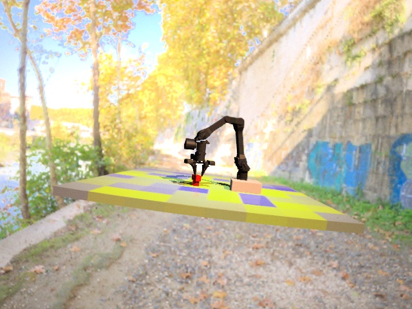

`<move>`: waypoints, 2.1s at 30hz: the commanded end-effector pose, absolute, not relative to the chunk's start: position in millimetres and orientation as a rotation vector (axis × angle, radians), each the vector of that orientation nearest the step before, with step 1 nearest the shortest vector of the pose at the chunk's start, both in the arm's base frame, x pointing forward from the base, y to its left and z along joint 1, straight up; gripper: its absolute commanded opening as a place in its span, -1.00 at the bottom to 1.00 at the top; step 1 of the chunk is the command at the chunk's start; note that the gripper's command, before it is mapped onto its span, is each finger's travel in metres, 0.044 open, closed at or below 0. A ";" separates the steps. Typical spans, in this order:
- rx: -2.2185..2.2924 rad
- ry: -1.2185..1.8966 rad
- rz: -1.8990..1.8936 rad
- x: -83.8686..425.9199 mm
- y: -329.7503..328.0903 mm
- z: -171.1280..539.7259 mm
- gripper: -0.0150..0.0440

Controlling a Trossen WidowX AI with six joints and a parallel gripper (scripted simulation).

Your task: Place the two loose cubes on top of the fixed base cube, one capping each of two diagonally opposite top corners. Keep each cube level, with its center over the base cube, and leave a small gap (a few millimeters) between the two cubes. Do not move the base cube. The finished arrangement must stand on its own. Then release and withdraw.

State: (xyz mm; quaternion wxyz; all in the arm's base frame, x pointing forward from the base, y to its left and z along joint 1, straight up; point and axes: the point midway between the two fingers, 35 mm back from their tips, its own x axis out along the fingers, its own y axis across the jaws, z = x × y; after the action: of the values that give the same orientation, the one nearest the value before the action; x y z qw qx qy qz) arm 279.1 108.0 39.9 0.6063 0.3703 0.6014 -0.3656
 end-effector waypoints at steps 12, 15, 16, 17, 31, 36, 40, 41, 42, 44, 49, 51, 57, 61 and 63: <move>0.865 1.381 -0.834 281.6 108.9 58.1 0.20; 0.865 1.381 -0.834 281.5 108.9 60.9 0.20; 0.865 1.381 -0.834 281.5 108.9 61.8 0.20; 0.865 1.381 -0.834 281.5 108.9 62.8 0.20; 0.865 1.381 -0.834 281.2 108.8 76.3 0.20; 0.865 1.381 -0.834 281.1 108.8 81.2 0.20; 0.865 1.381 -0.834 281.0 108.7 85.2 0.20; 0.865 1.381 -0.834 281.0 108.7 86.2 0.20; 0.865 1.381 -0.834 281.0 108.7 87.2 0.20; 0.865 1.381 -0.834 280.9 108.7 89.3 0.20; 0.865 1.381 -0.834 280.8 108.7 93.4 0.20; 0.865 1.381 -0.834 280.8 108.7 93.4 0.20; 0.863 1.383 -0.837 280.1 108.4 95.0 0.38; 0.860 1.386 -0.840 279.3 108.1 98.4 0.74; 0.860 1.386 -0.840 279.3 108.1 99.6 0.86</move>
State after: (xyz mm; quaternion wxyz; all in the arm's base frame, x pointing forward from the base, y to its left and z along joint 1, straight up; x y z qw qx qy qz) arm 277.6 107.4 94.5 0.6057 0.3697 0.6019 -0.3662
